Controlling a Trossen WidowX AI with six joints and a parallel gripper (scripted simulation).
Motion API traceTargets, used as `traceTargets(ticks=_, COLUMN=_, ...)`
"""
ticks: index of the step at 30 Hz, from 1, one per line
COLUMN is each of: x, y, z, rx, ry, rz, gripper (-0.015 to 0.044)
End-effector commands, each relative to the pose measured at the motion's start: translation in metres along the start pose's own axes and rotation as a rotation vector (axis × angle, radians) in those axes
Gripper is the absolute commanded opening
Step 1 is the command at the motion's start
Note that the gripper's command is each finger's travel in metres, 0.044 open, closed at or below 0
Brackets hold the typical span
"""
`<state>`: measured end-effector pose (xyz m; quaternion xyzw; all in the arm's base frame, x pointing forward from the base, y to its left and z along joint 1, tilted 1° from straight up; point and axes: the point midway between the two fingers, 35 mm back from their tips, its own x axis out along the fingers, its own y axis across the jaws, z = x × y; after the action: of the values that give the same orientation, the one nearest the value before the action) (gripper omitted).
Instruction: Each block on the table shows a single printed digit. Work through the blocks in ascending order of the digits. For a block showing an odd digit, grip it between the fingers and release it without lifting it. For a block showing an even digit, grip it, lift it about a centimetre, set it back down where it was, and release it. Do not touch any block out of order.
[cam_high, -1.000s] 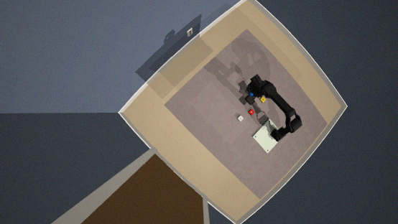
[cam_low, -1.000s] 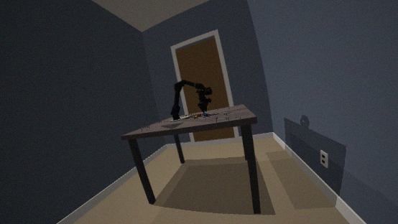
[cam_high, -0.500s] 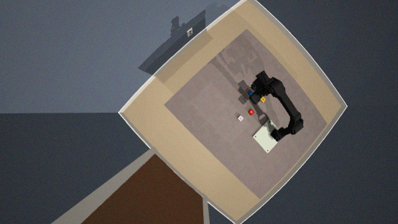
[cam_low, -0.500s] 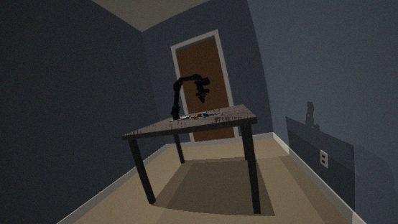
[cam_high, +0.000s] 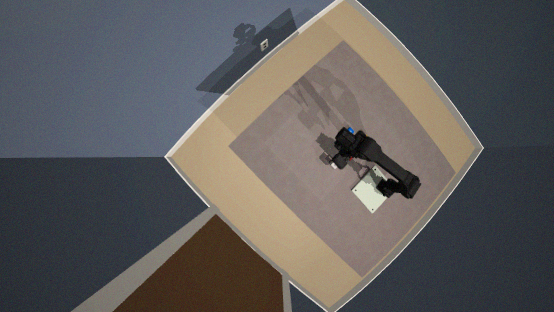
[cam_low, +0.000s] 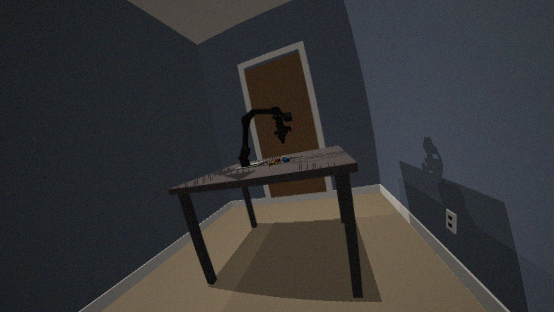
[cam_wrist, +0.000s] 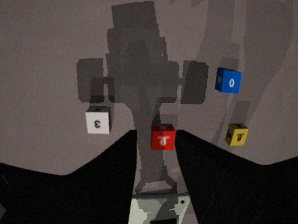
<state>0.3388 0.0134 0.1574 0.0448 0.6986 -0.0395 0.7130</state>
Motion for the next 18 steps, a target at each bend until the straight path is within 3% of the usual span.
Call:
traceTargets(ticks=1, x=0.000, y=0.050, z=-0.030, rx=0.003, ry=0.003, rz=0.009, gripper=0.0120)
traceTargets(ticks=7, x=0.000, y=0.059, z=-0.037, rx=0.004, ry=0.004, rz=0.010, gripper=0.0120)
traceTargets(ticks=9, x=0.009, y=0.060, z=-0.036, rx=0.004, ry=0.004, rz=0.010, gripper=0.0172)
traceTargets(ticks=14, x=0.072, y=0.060, z=-0.036, rx=0.003, ry=0.004, rz=0.010, gripper=0.0304)
traceTargets(ticks=18, x=0.081, y=0.060, z=-0.037, rx=0.004, ry=0.004, rz=0.010, gripper=0.0400)
